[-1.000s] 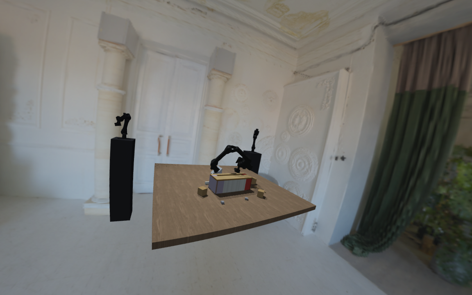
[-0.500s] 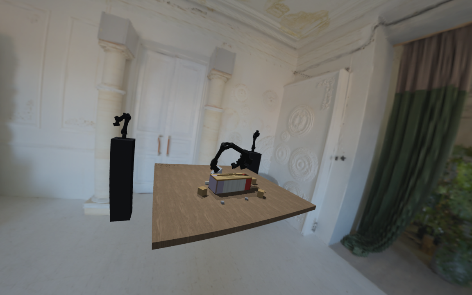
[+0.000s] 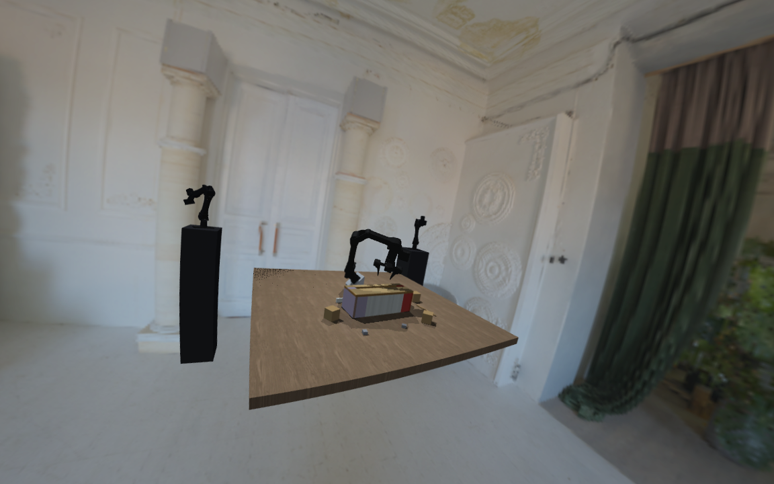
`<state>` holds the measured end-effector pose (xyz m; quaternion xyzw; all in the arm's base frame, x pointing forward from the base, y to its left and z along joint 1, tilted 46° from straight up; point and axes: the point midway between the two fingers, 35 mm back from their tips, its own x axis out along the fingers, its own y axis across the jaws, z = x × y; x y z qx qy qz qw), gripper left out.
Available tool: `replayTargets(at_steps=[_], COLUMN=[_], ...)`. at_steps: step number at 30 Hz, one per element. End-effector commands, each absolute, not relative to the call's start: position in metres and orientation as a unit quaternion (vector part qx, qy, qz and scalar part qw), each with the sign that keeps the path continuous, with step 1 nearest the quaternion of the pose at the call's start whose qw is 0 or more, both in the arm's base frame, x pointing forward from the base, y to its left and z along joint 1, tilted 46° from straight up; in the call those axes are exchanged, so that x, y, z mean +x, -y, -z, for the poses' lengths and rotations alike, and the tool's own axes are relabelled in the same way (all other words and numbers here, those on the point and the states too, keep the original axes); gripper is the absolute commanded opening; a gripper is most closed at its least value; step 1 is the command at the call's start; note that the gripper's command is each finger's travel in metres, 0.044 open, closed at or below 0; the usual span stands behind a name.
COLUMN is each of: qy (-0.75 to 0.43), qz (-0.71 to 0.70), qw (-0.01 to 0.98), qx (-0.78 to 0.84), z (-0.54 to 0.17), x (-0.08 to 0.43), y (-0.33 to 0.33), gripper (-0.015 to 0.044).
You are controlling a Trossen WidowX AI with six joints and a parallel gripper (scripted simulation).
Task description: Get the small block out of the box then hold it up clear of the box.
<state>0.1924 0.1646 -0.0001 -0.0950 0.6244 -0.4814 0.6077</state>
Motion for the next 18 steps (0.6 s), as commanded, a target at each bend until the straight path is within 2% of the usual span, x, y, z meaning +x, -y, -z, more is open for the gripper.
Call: replayTargets(at_steps=[1, 7, 18], qy=[-0.389, -0.222, -0.216], qz=[0.597, 0.642, 0.643], qw=[0.696, 0.705, 0.705], qx=[0.084, 0.202, 0.206], z=[-0.046, -0.075, -0.076], x=[0.239, 0.264, 0.264], y=[-0.133, -0.106, -0.106], gripper=[0.04, 0.04, 0.04])
